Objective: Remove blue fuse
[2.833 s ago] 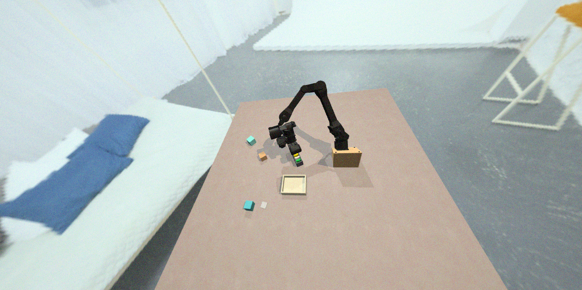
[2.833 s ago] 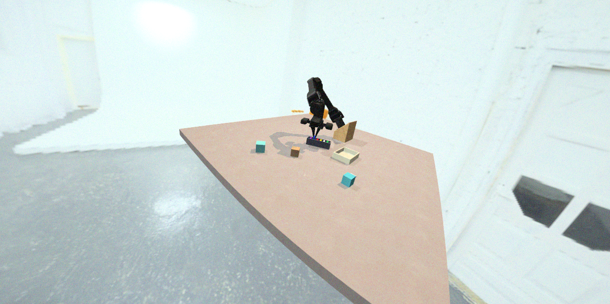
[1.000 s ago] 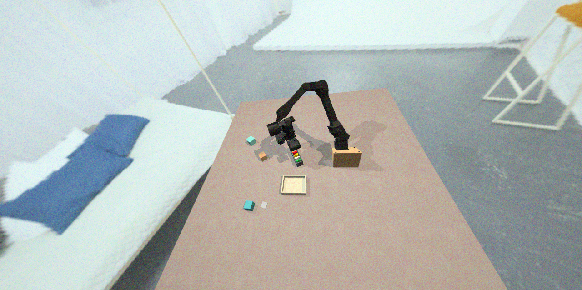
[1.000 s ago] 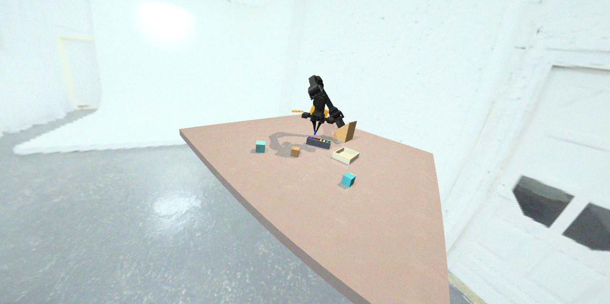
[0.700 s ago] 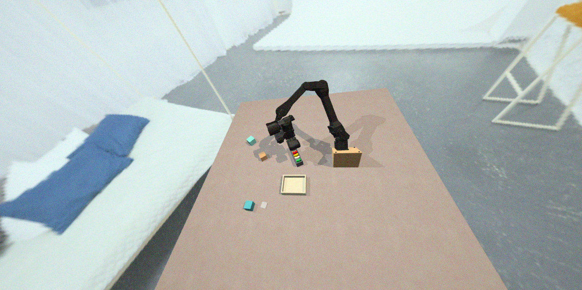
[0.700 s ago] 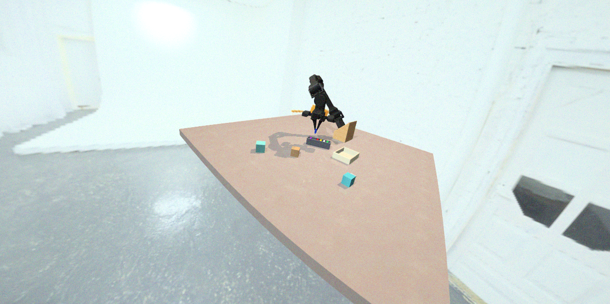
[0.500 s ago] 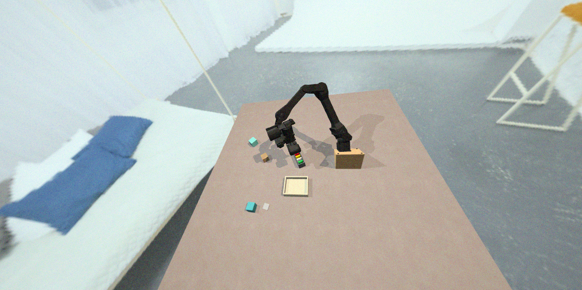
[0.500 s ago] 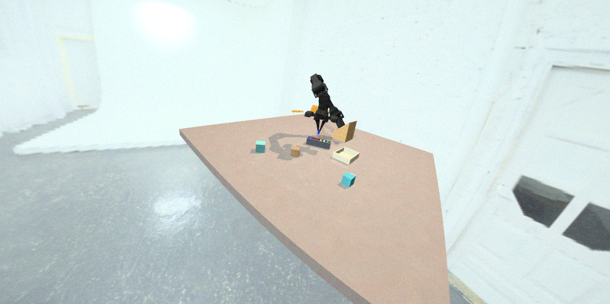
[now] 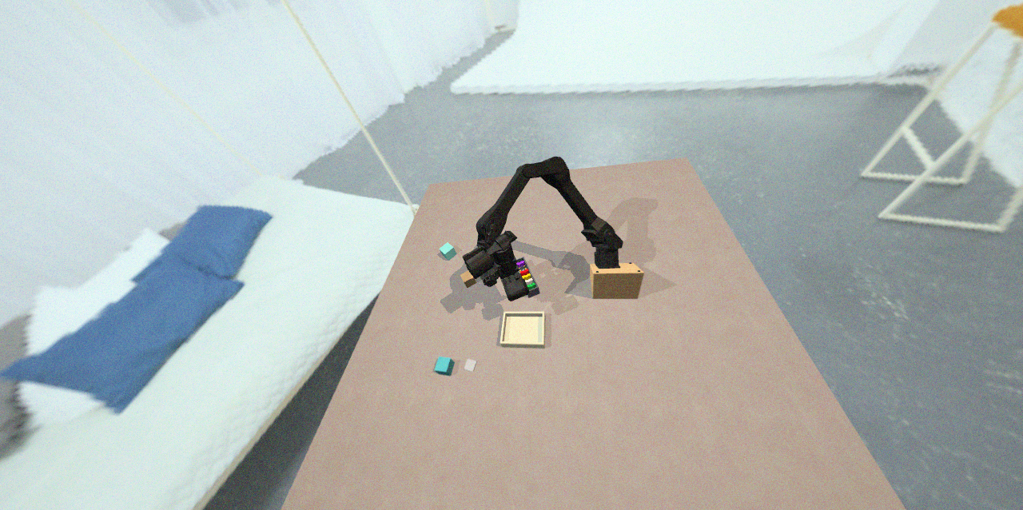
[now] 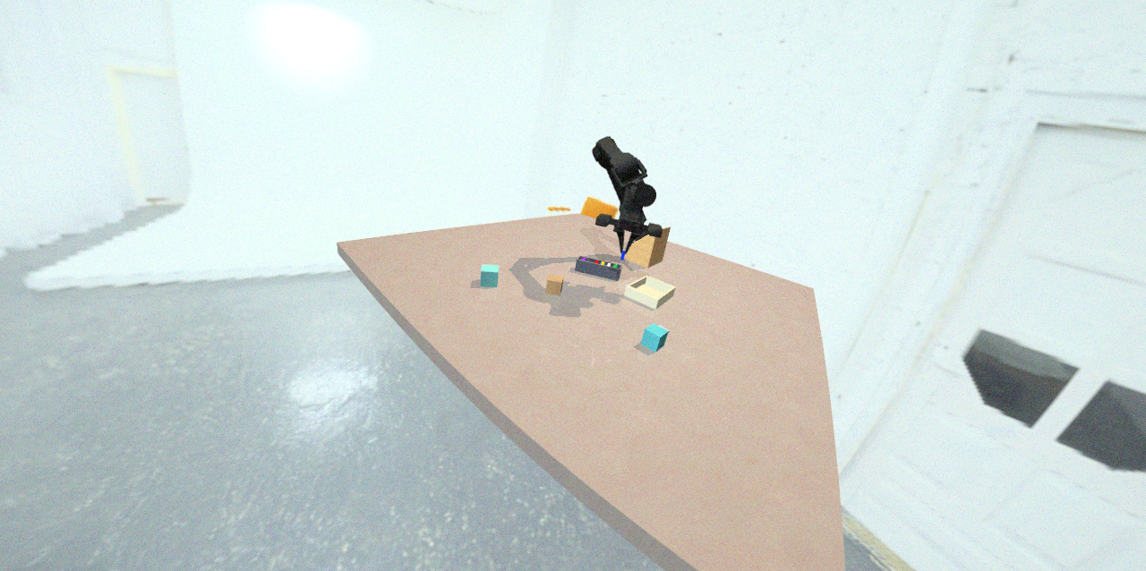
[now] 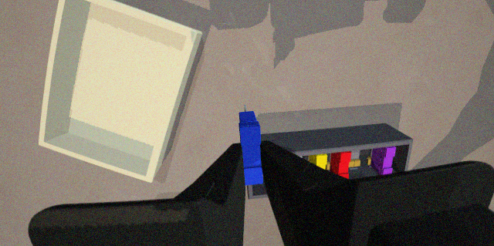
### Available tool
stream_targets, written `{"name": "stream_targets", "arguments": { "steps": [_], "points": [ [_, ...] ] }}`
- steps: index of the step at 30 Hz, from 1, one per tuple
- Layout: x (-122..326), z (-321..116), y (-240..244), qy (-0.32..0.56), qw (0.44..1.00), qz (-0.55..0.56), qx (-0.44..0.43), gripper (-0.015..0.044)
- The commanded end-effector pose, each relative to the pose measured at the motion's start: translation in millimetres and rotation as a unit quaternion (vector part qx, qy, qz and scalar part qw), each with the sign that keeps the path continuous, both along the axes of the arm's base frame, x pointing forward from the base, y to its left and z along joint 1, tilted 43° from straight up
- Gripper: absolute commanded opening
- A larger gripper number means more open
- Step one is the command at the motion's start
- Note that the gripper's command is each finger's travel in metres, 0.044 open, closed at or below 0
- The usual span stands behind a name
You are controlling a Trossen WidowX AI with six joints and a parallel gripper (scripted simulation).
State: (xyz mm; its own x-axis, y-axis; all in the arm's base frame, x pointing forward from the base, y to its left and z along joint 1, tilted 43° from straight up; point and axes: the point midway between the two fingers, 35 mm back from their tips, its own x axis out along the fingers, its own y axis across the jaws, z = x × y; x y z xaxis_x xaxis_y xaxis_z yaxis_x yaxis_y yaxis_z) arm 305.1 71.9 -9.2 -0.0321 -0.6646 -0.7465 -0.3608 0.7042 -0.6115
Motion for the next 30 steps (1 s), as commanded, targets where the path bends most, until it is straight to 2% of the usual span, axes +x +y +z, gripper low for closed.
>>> {"name": "stream_targets", "arguments": {
  "steps": [1, 14, 30],
  "points": [
    [-2, -20, 20, 0.0, 1.0, -0.003, 0.002, 0.0],
    [-19, -74, 71, -0.001, 1.0, -0.006, -0.004, 0.0],
    [-19, -87, 60, -0.001, 1.0, -0.006, -0.004, 0.0]
  ]
}}
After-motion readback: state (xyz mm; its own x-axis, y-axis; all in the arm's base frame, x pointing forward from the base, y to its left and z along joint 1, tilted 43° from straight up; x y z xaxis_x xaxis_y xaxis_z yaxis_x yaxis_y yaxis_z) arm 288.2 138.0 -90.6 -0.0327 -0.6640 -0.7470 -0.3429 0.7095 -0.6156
